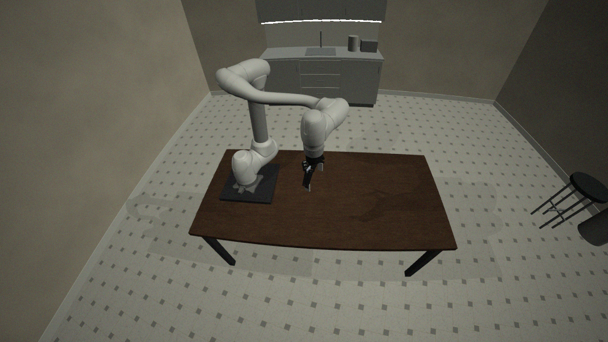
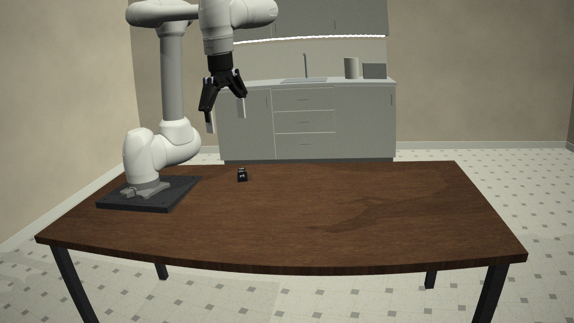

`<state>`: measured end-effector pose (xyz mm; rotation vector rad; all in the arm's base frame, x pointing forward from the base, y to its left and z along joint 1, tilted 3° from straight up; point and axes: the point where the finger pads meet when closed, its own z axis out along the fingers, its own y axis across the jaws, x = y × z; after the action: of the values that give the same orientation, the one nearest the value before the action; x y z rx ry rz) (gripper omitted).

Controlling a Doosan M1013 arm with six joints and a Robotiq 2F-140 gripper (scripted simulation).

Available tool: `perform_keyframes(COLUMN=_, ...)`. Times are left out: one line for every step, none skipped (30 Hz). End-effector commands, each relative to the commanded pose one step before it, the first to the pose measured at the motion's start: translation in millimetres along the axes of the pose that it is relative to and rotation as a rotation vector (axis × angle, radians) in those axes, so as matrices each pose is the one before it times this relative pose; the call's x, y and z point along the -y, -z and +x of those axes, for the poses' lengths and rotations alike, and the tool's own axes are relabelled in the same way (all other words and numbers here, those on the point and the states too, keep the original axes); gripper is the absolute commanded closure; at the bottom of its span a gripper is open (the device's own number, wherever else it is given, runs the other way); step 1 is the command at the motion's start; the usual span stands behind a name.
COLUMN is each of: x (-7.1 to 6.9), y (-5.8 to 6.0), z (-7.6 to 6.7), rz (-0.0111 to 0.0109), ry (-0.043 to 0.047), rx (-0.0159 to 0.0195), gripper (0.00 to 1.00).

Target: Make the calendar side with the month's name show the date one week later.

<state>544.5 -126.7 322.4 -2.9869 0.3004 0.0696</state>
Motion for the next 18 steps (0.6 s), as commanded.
perform_keyframes(x=47.73, y=-4.86, z=35.91, rz=-0.06123, ry=0.07299, rx=-0.00713, gripper=0.0)
perform_keyframes(x=0.0, y=0.0, z=0.0, rz=0.0, ry=0.0, rx=0.0, gripper=0.0)
perform_keyframes(x=20.76, y=-0.98, z=13.18, rz=-0.02028, ry=0.03025, rx=-0.00789, gripper=0.0)
perform_keyframes(x=0.0, y=0.0, z=0.0, rz=0.0, ry=0.0, rx=0.0, gripper=0.0)
perform_keyframes(x=21.0, y=-0.72, z=12.81, rz=-0.01906, ry=0.0296, rx=-0.00884, gripper=0.0)
perform_keyframes(x=0.0, y=0.0, z=0.0, rz=0.0, ry=0.0, rx=0.0, gripper=0.0)
perform_keyframes(x=0.0, y=0.0, z=0.0, rz=0.0, ry=0.0, rx=0.0, gripper=0.0)
perform_keyframes(x=0.0, y=0.0, z=0.0, rz=0.0, ry=0.0, rx=0.0, gripper=0.0)
perform_keyframes(x=21.14, y=-0.46, z=12.4, rz=-0.01783, ry=0.02889, rx=-0.00966, gripper=0.0)
perform_keyframes(x=21.18, y=-0.22, z=11.97, rz=-0.01662, ry=0.0281, rx=-0.01035, gripper=0.0)
perform_keyframes(x=0.0, y=0.0, z=0.0, rz=0.0, ry=0.0, rx=0.0, gripper=0.0)
perform_keyframes(x=25.58, y=-7.85, z=-5.34, rz=-0.0026, ry=0.03426, rx=-0.00481, gripper=0.0)
perform_keyframes(x=0.0, y=0.0, z=0.0, rz=0.0, ry=0.0, rx=0.0, gripper=0.0)
perform_keyframes(x=26.59, y=-11.37, z=-13.86, rz=0.00394, ry=0.03629, rx=-0.00178, gripper=0.0)
perform_keyframes(x=0.0, y=0.0, z=0.0, rz=0.0, ry=0.0, rx=0.0, gripper=0.0)
perform_keyframes(x=24.99, y=-11.1, z=-13.77, rz=0.00382, ry=0.03471, rx=-0.00156, gripper=0.0)
perform_keyframes(x=0.0, y=0.0, z=0.0, rz=0.0, ry=0.0, rx=0.0, gripper=0.0)
perform_keyframes(x=23.42, y=-10.8, z=-13.62, rz=0.00368, ry=0.03311, rx=-0.00136, gripper=0.0)
